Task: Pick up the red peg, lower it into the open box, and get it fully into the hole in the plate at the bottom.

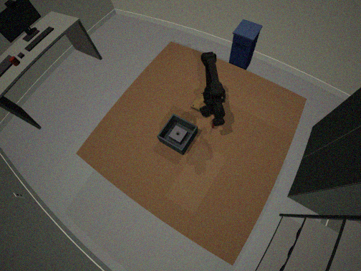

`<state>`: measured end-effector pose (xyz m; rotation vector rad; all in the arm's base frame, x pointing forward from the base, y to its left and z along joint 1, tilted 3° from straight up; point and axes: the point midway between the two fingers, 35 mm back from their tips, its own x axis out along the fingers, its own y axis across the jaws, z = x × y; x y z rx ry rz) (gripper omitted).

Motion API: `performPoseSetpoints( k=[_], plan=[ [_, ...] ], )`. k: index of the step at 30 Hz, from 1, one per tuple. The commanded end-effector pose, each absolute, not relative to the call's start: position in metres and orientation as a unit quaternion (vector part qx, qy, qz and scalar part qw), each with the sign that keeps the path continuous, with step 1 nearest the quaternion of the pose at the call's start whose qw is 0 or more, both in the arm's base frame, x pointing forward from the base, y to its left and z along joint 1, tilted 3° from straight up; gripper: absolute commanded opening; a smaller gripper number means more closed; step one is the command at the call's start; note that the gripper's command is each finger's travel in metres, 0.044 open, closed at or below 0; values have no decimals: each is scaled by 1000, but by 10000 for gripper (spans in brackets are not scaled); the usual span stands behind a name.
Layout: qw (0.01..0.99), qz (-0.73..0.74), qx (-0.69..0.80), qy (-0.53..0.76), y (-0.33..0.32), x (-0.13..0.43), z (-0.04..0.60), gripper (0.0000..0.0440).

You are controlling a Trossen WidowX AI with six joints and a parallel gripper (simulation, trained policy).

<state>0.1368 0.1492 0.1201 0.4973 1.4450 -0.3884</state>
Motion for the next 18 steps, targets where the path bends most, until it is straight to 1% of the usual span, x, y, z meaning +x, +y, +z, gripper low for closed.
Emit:
performPoseSetpoints(
  k=[1,15,17,18],
  plan=[
    [697,-190,225,654,151,136,106,440],
    [694,-208,233,649,160,141,41,440],
    [694,-209,232,649,160,141,34,433],
    [693,-210,230,650,160,141,31,418]
  ],
)
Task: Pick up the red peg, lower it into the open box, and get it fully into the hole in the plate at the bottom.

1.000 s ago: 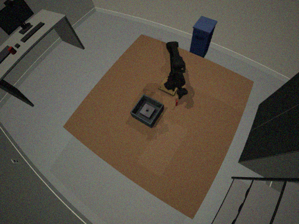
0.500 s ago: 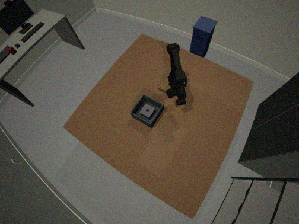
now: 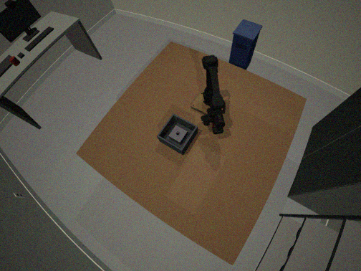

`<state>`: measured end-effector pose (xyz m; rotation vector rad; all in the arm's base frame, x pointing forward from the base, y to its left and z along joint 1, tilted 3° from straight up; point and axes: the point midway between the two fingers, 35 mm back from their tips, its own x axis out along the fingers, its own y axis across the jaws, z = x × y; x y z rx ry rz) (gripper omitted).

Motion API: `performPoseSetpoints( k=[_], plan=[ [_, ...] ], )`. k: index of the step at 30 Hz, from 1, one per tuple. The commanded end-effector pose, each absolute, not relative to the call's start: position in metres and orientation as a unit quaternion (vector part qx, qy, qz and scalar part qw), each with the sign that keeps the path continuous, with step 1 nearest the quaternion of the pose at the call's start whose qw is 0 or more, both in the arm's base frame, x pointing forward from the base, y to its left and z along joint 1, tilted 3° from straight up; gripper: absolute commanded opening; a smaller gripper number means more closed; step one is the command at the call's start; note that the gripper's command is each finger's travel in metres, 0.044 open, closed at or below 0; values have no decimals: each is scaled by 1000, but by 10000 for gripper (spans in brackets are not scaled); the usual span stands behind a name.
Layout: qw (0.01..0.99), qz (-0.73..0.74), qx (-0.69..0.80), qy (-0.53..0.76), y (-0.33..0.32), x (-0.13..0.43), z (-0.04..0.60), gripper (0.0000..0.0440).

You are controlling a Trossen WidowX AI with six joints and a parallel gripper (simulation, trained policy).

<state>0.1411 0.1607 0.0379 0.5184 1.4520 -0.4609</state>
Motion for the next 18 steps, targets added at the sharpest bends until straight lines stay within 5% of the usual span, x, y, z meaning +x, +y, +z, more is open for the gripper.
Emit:
performPoseSetpoints(
  k=[1,13,18],
  plan=[
    [692,-211,228,651,159,141,27,395],
    [676,-243,209,664,157,138,5,84],
    [681,-244,201,660,159,144,10,17]
  ],
)
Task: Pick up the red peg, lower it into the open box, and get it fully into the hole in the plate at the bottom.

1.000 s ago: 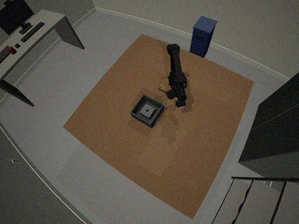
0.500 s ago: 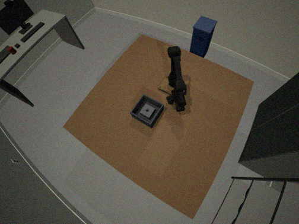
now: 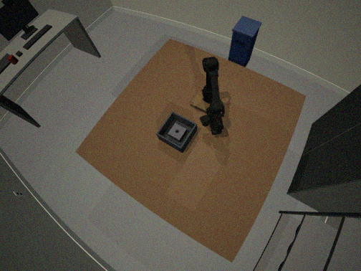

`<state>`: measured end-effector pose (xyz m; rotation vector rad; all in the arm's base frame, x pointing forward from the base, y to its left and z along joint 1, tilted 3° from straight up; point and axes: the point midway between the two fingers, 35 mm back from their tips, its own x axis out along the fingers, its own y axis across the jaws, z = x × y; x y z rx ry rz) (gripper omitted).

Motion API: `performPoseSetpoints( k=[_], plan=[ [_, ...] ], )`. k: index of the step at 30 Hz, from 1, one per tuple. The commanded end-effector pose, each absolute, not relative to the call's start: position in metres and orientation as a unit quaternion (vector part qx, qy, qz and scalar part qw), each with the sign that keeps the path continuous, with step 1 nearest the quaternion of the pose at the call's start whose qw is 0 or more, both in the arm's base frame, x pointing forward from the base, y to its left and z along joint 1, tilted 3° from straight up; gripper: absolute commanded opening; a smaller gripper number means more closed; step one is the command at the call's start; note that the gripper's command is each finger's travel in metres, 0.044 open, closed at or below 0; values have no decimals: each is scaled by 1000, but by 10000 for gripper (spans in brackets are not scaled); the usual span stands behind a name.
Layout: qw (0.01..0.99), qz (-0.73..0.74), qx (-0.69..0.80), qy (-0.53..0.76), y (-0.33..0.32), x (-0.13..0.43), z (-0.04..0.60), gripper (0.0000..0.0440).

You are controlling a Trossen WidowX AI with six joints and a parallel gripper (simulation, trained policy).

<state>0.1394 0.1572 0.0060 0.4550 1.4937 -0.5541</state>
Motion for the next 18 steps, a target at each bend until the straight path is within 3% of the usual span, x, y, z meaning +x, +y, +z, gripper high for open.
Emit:
performPoseSetpoints(
  k=[1,18],
  plan=[
    [685,-242,201,657,161,146,14,12],
    [724,-236,233,605,162,186,91,0]
  ],
)
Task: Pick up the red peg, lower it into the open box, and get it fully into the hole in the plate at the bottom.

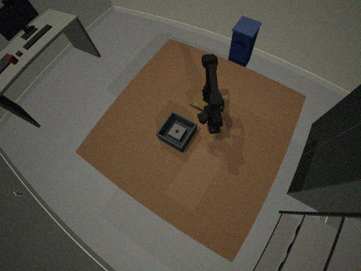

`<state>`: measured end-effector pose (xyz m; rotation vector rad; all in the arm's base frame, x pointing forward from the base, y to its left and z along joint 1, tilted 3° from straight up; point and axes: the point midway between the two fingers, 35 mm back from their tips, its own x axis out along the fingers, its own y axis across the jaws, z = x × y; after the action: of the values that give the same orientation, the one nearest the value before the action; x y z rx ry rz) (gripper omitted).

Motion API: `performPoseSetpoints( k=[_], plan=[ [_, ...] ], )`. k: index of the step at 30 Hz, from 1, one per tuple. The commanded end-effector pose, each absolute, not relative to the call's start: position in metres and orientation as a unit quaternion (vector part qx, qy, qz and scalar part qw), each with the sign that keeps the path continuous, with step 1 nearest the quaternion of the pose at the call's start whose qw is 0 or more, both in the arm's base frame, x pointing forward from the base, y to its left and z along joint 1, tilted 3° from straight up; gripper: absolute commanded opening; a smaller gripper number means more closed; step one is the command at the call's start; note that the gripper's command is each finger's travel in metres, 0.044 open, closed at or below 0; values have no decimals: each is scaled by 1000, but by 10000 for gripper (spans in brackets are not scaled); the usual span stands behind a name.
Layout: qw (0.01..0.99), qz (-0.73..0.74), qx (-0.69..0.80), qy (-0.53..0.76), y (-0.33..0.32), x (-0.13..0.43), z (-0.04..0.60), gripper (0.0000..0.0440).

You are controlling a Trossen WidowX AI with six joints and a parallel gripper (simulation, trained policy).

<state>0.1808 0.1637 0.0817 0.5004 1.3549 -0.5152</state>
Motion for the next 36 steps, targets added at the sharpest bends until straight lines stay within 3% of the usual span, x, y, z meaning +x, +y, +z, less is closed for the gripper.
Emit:
performPoseSetpoints(
  k=[1,19,36],
  plan=[
    [725,-239,237,600,161,189,95,0],
    [738,-307,297,523,115,257,128,0],
    [742,-332,295,502,55,315,116,0]
  ],
)
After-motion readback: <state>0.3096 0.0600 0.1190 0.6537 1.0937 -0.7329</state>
